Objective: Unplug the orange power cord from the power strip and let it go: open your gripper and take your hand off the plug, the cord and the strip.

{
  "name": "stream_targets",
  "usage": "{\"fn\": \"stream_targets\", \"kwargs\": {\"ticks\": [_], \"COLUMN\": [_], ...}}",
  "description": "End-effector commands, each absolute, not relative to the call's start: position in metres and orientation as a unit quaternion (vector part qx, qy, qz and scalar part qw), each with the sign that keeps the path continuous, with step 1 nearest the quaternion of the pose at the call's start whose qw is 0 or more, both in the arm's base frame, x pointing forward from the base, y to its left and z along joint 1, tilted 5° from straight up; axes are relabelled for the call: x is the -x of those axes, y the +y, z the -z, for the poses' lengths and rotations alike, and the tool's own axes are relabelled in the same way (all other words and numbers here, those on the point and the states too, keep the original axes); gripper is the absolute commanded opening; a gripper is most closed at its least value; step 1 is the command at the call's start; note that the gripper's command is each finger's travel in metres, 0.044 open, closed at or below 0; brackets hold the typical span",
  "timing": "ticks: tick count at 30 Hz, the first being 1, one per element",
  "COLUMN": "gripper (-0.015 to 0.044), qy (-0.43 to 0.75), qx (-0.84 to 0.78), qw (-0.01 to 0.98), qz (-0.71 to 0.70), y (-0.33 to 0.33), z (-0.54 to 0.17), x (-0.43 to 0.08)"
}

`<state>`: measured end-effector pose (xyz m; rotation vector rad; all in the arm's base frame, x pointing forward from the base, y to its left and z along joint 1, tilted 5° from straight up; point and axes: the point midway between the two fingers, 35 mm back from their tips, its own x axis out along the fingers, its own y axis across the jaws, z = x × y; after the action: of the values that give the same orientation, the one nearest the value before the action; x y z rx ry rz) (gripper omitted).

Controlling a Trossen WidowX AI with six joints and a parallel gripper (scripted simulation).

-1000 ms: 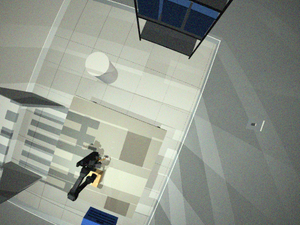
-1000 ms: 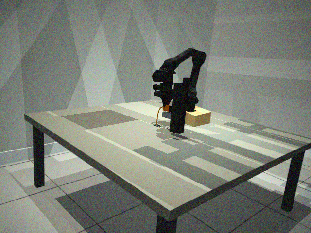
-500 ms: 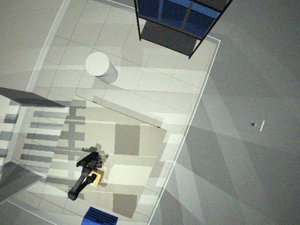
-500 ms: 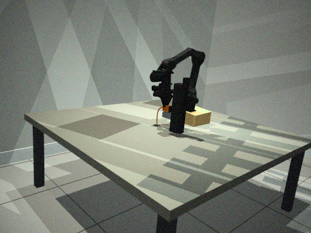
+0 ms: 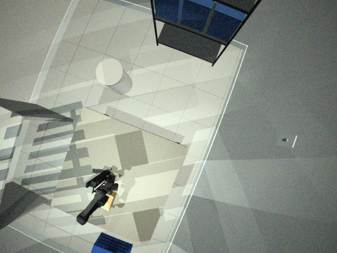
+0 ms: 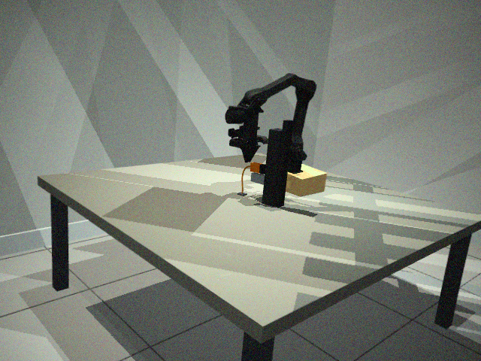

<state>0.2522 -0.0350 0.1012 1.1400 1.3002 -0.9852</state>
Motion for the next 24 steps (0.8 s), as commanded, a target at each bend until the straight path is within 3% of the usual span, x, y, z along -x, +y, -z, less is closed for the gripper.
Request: {"fn": "stream_targets", "kwargs": {"ticks": [1, 6, 24], "gripper": [0.0026, 0.0157, 0.0160], "qy": [0.548, 0.548, 0.543], "qx": [-0.480, -0.480, -0.483], "qw": [0.544, 0.544, 0.546], "qz": [0.415, 0.415, 0.416], "y": [-0.0350, -0.0350, -0.0360], "z": [-0.1012, -0.1012, -0.1092], "x": [-0.2522, -0.2522, -0.2517]}}
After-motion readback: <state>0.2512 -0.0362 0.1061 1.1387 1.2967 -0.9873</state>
